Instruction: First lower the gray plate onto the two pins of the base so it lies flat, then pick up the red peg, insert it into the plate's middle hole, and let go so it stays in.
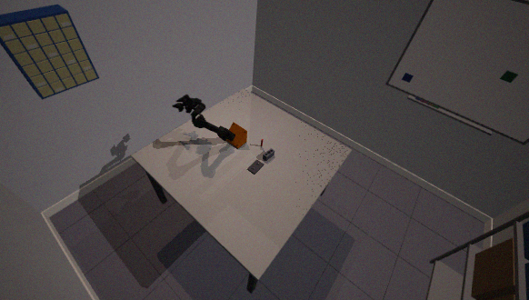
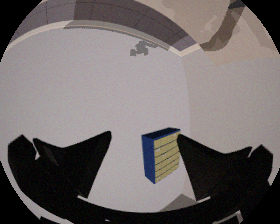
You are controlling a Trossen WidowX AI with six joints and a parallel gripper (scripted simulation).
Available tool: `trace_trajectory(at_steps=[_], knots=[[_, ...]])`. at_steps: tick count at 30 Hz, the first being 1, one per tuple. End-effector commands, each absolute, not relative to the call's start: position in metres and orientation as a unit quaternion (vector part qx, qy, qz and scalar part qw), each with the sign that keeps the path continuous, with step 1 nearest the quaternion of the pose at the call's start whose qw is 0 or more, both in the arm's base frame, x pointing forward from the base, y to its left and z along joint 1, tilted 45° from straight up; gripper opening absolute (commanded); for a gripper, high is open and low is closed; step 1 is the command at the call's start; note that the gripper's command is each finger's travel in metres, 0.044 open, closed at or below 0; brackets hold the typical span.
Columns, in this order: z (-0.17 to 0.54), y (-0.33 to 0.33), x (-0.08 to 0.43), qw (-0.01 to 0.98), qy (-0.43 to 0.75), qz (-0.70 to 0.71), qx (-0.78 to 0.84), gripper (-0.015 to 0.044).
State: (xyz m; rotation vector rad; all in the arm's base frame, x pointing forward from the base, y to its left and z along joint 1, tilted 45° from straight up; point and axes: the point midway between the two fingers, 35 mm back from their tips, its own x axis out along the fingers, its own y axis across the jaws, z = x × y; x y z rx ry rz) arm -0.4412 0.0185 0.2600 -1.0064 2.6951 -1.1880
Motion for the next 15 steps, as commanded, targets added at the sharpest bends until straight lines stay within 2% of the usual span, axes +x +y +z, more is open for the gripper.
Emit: trace_trajectory(at_steps=[1,3,9,15], knots=[[0.26,0.018,-0.441,0.015,0.866,-0.382,-0.323,0.0426],[0.258,0.029,-0.444,0.016,0.866,-0.393,-0.308,0.044],[0.239,0.122,-0.456,0.018,0.854,-0.491,-0.169,0.044],[0.223,0.214,-0.442,-0.005,0.819,-0.573,-0.038,0.044]])
